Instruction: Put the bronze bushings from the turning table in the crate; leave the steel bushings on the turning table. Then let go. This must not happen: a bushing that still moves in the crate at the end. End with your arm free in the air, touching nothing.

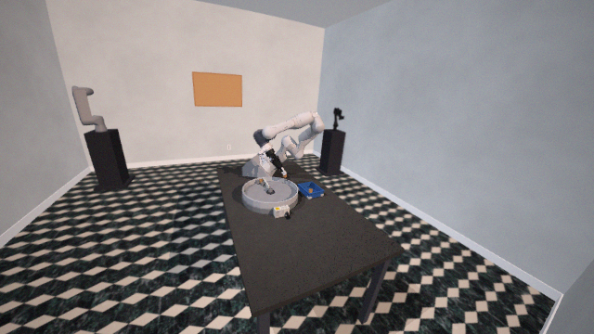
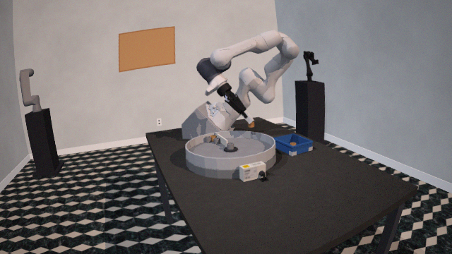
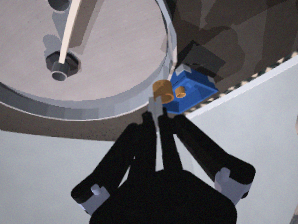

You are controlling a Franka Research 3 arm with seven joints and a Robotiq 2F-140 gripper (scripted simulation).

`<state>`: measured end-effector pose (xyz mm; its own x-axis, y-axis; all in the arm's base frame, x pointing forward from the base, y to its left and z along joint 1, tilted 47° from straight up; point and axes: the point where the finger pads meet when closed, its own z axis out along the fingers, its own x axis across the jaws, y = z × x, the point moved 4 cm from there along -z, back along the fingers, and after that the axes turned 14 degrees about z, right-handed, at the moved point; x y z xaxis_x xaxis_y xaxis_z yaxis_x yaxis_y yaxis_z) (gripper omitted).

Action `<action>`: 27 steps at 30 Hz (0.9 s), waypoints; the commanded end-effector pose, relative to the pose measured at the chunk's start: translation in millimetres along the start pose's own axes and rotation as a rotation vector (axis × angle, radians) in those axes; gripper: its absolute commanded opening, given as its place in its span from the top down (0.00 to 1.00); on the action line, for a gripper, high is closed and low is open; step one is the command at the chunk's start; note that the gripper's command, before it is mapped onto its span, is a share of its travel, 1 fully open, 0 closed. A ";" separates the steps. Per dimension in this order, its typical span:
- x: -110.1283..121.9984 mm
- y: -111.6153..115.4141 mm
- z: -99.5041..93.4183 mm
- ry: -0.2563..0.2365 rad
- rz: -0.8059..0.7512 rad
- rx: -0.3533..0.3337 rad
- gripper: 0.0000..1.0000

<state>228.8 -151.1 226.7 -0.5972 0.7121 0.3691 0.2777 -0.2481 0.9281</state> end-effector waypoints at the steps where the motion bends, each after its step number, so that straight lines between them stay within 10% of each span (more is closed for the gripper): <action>1: 5.7 1.7 7.6 0.011 0.020 0.016 1.00; 27: 85.0 94.0 99.6 0.204 -0.214 0.065 1.00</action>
<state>271.4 -57.6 328.8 -0.7861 0.6038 0.1319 0.1363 -0.0387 0.9899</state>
